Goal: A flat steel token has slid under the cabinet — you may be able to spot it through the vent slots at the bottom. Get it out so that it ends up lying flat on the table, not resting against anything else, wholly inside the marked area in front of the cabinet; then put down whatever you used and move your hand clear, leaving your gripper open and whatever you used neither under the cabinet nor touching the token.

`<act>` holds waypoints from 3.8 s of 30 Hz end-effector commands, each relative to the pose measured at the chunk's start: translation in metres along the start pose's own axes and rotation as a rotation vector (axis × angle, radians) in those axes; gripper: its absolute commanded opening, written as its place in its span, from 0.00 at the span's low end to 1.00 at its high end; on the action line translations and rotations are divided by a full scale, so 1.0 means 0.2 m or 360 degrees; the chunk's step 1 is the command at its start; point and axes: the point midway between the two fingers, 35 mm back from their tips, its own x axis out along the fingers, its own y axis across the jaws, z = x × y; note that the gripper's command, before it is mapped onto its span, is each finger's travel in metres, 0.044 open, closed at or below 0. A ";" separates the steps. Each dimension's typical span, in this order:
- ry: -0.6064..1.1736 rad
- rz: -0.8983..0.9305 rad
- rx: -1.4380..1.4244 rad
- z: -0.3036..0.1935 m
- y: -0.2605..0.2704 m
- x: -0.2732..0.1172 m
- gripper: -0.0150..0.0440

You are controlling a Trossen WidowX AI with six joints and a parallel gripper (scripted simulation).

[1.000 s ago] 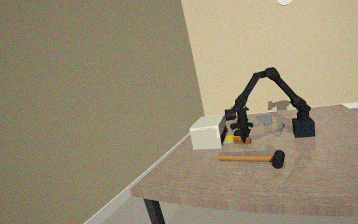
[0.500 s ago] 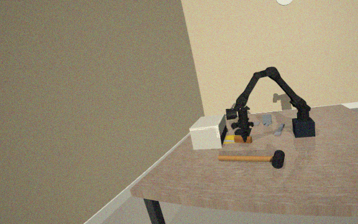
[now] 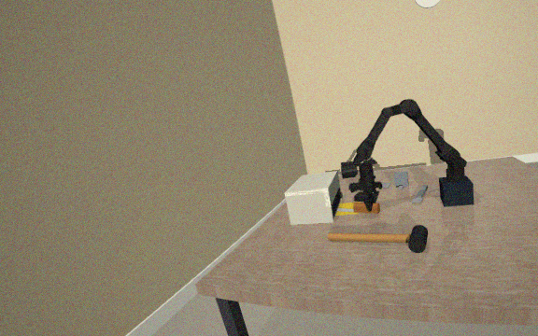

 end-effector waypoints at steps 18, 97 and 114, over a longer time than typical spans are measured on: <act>0.0007 -0.0012 0.0011 -0.06 -0.02 0.01 0.25; 0.0018 -0.0011 0.0011 -0.56 0.00 0.01 0.25; 0.0021 -0.0011 0.0011 -0.68 0.02 0.01 0.25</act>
